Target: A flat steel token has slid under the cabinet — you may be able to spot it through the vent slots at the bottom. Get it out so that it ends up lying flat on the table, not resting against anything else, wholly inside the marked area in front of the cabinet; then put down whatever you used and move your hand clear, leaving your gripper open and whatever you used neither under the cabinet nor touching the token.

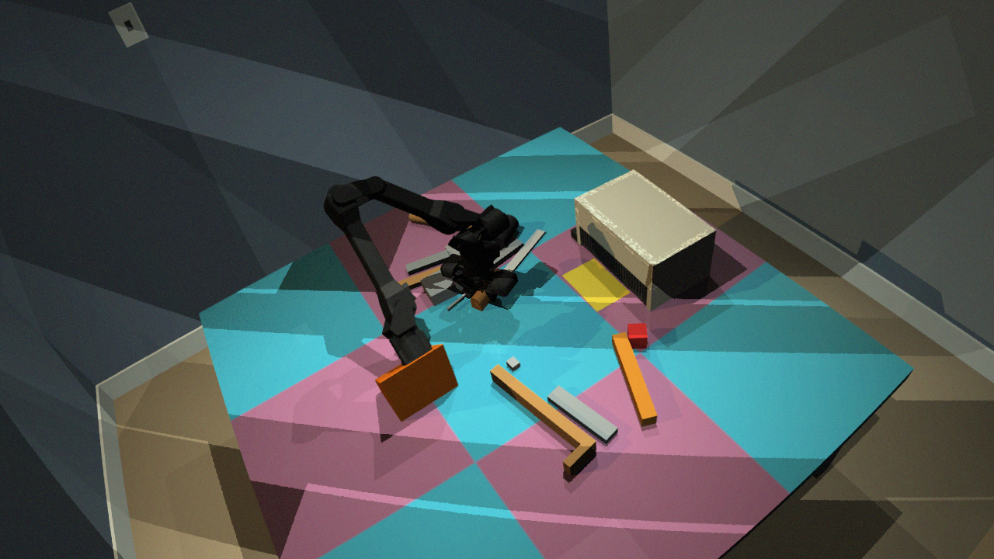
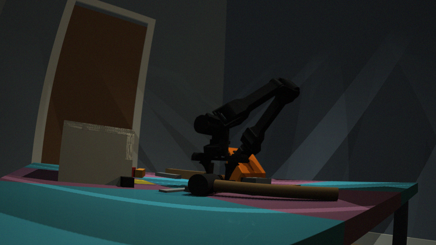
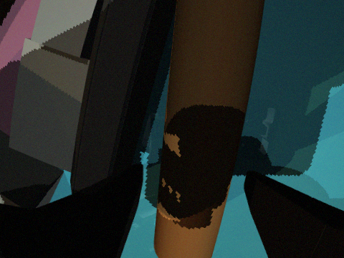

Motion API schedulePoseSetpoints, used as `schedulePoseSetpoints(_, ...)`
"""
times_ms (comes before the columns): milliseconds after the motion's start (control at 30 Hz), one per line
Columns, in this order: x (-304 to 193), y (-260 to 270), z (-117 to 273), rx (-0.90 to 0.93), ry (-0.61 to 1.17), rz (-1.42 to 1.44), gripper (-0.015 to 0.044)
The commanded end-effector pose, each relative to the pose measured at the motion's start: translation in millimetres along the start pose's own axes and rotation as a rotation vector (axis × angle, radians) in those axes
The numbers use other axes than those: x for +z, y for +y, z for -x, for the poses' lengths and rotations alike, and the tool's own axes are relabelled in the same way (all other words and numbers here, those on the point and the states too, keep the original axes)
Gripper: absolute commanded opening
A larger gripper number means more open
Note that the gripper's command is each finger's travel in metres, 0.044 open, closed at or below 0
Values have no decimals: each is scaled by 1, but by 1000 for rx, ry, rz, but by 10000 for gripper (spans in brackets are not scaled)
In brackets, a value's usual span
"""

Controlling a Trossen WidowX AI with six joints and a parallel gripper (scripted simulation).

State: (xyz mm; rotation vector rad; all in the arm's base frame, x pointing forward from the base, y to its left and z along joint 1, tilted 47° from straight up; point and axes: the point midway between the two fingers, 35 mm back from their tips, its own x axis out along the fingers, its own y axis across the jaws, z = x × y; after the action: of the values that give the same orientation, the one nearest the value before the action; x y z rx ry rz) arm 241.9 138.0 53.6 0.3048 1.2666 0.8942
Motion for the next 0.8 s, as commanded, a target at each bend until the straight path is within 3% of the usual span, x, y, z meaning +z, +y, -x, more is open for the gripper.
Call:
schedulePoseSetpoints(0, 0, 0, -1, 10, -3, 0, 270)
schedulePoseSetpoints(300, 0, 2, -4, 10, -3, -37, 270)
schedulePoseSetpoints(767, -1, 0, -2, 4, -2, -24, 176)
